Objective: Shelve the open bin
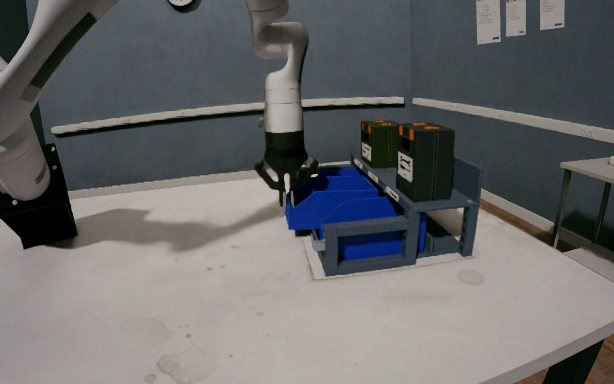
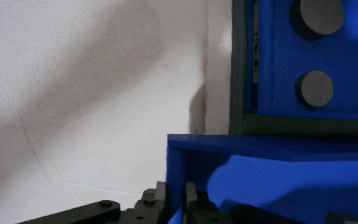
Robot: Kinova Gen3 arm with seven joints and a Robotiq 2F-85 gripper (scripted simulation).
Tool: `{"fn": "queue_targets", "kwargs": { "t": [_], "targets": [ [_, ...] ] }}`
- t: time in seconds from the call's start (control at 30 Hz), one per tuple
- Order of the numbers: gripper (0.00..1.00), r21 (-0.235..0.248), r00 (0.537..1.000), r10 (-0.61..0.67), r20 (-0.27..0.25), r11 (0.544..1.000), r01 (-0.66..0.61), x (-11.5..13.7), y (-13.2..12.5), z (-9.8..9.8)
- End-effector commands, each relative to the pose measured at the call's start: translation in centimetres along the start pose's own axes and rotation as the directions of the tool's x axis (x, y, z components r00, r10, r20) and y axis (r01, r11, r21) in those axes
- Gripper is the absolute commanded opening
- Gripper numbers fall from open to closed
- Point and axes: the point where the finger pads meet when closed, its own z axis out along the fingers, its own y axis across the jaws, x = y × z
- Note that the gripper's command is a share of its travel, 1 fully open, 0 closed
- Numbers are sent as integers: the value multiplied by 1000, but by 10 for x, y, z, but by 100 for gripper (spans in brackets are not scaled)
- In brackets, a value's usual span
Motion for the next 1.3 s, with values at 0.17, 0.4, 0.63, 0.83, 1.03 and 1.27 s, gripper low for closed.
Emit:
{"fn": "queue_targets", "kwargs": {
  "t": [0.17, 0.4, 0.63, 0.83, 1.03, 1.27],
  "targets": [
    [10, -2, 1000, 0, -3, 1000, 0, 1, 1, -1],
    [10, -1, 1000, 0, -2, 1000, 0, 1, 6, -1],
    [10, -2, 1000, 0, -3, 1000, 0, 1, 10, -1],
    [10, -2, 1000, 0, -3, 1000, 0, 1, 10, -1],
    [10, -2, 1000, 0, -3, 1000, 0, 1, 20, -1],
    [10, -2, 1000, 0, -3, 1000, 0, 1, 20, -1]
  ]
}}
